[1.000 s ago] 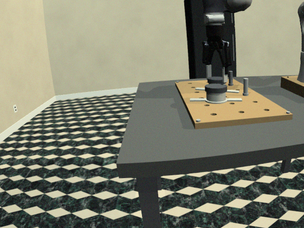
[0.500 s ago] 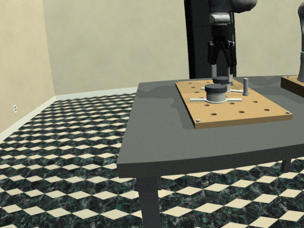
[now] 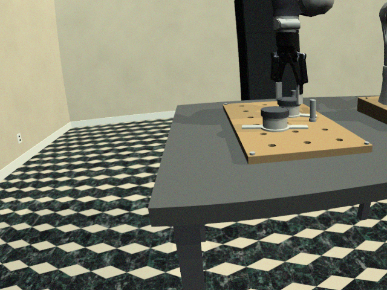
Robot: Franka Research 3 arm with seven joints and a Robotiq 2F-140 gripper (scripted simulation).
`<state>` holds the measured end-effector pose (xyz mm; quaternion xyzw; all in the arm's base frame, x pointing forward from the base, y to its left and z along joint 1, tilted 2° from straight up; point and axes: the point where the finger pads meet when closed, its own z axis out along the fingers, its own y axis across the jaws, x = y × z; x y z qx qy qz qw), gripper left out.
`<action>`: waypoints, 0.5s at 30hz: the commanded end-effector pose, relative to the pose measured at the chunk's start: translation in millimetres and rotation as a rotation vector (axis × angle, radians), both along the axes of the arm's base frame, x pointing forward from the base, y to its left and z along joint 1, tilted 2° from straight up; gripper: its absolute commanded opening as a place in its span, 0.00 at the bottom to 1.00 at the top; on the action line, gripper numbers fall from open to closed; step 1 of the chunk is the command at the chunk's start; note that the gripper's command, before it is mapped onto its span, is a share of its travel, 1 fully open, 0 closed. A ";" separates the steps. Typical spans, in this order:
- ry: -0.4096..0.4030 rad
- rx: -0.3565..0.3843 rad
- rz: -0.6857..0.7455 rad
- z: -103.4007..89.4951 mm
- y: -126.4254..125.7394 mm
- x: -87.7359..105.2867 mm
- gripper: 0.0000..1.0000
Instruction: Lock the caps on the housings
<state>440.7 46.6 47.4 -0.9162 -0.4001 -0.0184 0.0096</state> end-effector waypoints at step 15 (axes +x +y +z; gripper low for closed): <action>0.003 0.003 0.010 -2.5 -4.8 -25.6 0.10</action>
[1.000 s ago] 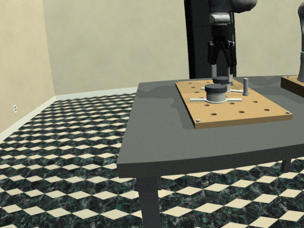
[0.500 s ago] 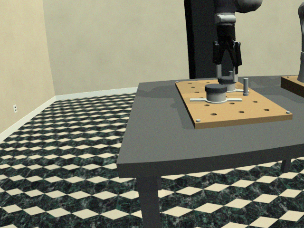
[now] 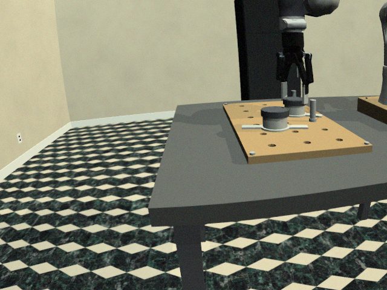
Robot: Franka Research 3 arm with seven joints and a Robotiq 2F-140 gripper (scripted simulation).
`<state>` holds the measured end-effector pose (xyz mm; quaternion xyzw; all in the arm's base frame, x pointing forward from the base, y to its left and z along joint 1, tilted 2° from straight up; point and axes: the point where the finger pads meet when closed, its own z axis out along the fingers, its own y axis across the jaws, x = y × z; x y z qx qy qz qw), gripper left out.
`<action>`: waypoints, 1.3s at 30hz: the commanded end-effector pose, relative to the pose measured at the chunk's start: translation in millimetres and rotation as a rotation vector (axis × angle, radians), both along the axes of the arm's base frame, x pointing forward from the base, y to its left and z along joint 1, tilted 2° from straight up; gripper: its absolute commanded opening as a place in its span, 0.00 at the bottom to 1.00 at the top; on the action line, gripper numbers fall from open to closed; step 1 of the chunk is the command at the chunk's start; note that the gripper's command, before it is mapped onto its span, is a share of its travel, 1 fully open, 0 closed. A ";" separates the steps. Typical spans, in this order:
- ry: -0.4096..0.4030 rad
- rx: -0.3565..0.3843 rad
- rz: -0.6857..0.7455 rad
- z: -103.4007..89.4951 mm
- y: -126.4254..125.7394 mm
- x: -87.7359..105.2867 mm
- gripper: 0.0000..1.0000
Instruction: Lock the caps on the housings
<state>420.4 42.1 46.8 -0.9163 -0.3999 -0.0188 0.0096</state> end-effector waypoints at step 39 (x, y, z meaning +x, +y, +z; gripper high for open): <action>0.003 0.003 0.011 -2.6 -5.2 -29.7 0.10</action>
